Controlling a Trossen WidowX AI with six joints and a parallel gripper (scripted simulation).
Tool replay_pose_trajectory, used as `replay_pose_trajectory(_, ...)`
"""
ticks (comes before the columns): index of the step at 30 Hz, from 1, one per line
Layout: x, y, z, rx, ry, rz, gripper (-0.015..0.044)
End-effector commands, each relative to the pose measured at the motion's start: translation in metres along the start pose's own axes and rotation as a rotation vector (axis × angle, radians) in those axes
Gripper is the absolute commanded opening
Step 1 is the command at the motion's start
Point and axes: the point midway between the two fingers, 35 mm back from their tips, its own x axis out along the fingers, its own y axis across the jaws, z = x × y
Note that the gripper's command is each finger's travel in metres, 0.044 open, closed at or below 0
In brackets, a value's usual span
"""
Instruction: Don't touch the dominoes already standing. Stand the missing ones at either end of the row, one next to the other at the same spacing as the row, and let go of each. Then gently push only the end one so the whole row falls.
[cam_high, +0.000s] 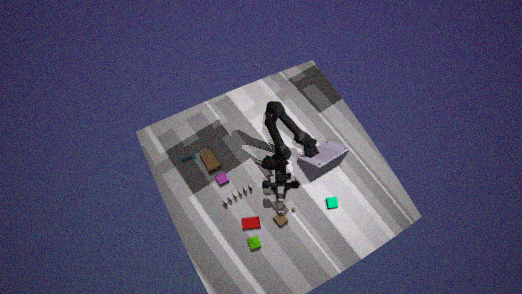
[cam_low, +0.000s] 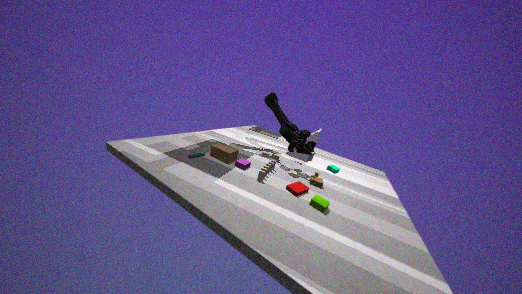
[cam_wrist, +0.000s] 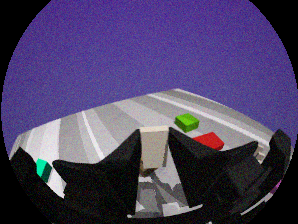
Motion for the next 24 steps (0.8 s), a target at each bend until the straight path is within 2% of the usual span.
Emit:
replay_pose_trajectory(1,0.003,-0.002,-0.010,-0.006,-0.001,0.001,0.0107)
replay_pose_trajectory(24,0.013,0.003,-0.090,0.001,-0.001,-0.002,0.0107)
